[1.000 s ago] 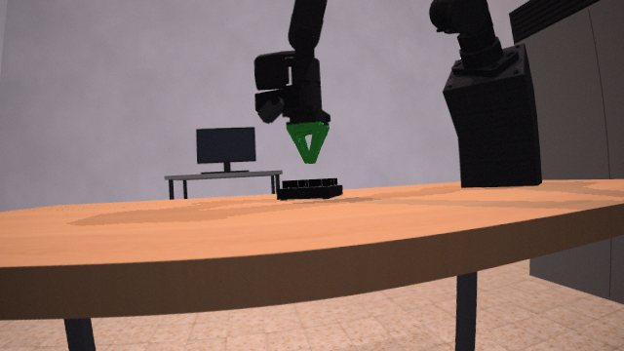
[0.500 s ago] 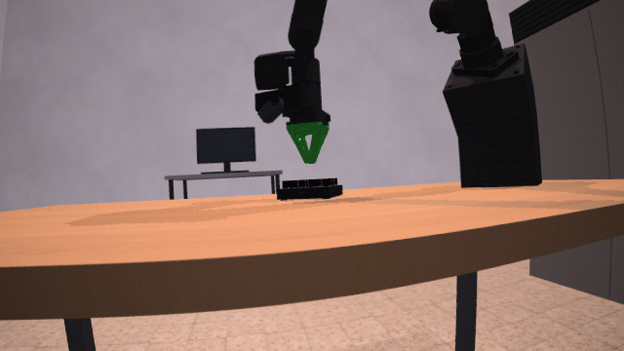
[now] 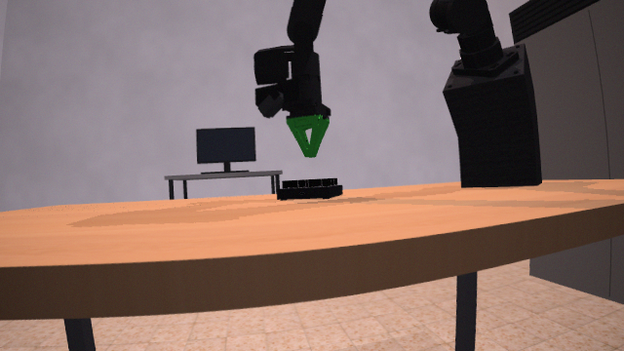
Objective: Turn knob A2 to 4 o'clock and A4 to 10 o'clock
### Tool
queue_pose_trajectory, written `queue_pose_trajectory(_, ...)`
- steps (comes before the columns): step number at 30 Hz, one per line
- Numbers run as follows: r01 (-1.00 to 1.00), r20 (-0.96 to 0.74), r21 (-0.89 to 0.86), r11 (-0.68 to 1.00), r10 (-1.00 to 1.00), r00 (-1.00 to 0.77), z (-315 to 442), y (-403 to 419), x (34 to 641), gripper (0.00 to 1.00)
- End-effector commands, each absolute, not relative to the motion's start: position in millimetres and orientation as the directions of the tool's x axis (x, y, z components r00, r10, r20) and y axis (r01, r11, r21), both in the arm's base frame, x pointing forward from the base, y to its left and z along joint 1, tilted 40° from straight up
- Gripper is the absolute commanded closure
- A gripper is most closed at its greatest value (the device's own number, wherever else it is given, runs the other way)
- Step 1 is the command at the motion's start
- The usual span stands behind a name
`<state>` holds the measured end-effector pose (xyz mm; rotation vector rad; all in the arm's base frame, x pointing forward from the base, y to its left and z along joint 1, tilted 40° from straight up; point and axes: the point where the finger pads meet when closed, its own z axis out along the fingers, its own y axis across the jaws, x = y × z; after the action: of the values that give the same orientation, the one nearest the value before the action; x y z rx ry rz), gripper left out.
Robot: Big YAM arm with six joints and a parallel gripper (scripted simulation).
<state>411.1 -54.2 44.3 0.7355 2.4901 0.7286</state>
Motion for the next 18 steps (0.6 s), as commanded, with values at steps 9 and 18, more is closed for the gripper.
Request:
queue_pose_trajectory(9, 0.355, -0.269, 0.592, 0.724, 0.593, -0.759, 53.3, -57.5, 412.7, 0.81)
queue_pose_trajectory(18, 0.355, -0.269, 0.592, 0.724, 0.593, -0.759, 53.3, -57.5, 412.7, 0.81)
